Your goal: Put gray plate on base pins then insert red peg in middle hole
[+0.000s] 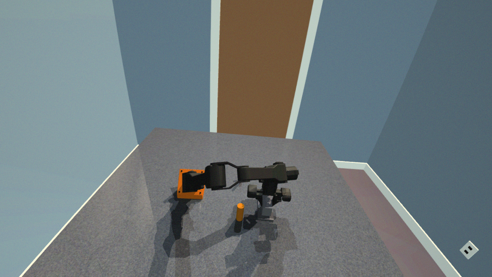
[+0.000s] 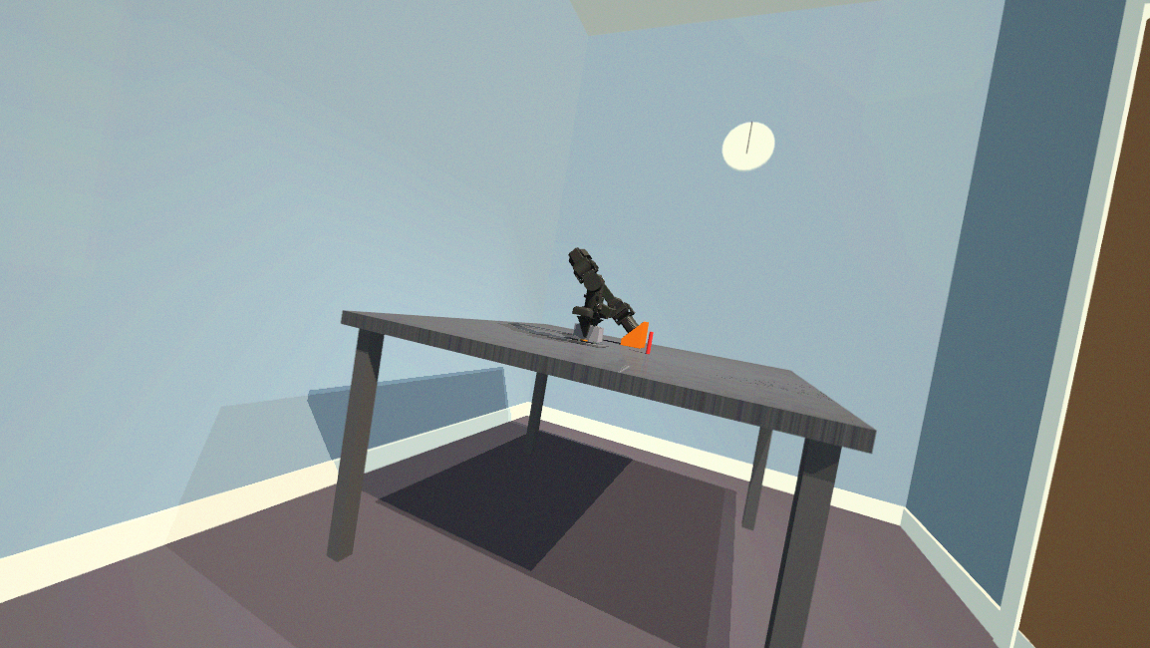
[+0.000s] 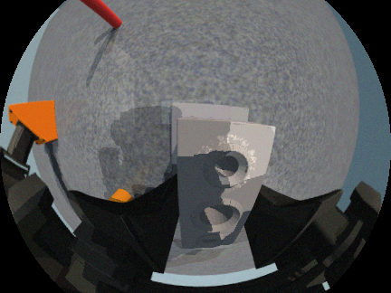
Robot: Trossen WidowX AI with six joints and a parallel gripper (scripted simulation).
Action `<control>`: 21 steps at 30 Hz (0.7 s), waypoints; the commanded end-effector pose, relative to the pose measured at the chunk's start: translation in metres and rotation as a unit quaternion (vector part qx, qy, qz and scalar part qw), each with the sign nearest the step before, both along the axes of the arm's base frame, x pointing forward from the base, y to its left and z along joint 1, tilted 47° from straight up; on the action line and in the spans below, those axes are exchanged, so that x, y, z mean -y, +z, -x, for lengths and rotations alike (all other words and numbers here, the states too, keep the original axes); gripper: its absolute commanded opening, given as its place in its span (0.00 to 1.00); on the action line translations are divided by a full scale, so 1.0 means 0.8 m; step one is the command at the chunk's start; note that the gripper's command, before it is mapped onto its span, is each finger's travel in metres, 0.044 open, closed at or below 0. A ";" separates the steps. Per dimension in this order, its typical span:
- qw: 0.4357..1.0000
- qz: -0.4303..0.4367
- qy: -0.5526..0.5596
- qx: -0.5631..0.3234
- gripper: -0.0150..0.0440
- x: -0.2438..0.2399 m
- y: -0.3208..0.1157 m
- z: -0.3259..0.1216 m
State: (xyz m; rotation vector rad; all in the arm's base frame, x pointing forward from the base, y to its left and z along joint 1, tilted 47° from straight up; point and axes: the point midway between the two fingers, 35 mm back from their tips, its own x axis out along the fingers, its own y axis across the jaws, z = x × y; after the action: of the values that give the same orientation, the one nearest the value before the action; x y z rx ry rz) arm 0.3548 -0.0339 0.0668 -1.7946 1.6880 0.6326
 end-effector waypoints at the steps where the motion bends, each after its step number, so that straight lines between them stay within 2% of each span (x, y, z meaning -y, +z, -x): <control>1: 1.000 0.000 -0.001 0.001 0.52 0.000 0.000 0.000; 12: 1.000 0.000 -0.001 0.001 1.00 0.000 0.000 0.000; 16: 1.000 0.000 -0.001 0.001 1.00 -0.002 0.002 -0.001; 21: 1.000 -0.003 0.000 -0.001 1.00 -0.062 0.054 -0.001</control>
State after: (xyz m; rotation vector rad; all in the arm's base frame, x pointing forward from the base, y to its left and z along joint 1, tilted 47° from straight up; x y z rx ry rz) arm 0.3541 -0.0151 0.0856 -1.7870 1.7094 0.6406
